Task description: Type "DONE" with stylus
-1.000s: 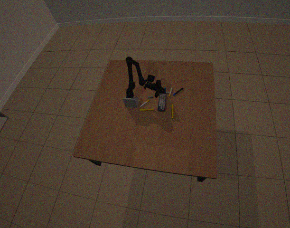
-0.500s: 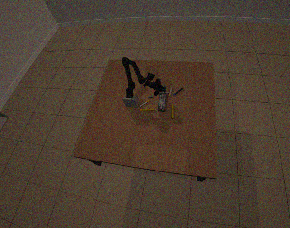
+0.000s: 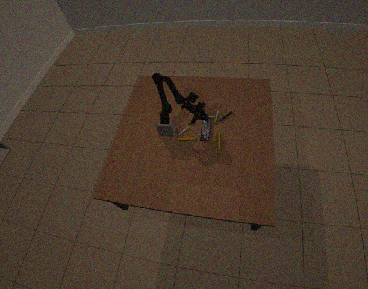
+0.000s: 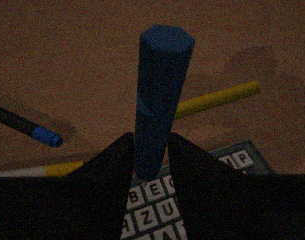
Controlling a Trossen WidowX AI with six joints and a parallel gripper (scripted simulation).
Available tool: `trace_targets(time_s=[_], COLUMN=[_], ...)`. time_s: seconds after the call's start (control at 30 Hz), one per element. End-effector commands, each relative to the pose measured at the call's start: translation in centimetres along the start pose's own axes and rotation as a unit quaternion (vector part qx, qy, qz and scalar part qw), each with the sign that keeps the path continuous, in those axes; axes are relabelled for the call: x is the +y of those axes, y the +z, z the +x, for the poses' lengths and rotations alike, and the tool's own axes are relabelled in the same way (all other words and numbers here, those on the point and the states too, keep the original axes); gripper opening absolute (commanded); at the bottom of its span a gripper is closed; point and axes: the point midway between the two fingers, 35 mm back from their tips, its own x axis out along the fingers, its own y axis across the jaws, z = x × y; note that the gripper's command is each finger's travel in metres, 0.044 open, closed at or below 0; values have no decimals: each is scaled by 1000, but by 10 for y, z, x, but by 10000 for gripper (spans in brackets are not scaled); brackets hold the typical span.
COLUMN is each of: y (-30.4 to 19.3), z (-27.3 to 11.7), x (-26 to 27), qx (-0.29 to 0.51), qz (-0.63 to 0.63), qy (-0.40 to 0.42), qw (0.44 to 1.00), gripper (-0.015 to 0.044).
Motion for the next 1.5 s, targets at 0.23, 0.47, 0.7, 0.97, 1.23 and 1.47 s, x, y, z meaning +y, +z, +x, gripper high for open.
trace_targets(time_s=[0.23,0.47,0.7,0.97,1.23,1.47], y=[8,7,-5,-19,-24,-26], z=[-6,-6,0,7,10,12], x=[-36,-36,-35,-35,-35,-35], qx=[-12,-12,-12,-12,-12,-11], qz=[40,40,41,41,41,41], qy=[-107,-107,-107,-107,-107,-107], qw=[993,993,993,993,993,993], gripper=[0,0,0,0,81,81])
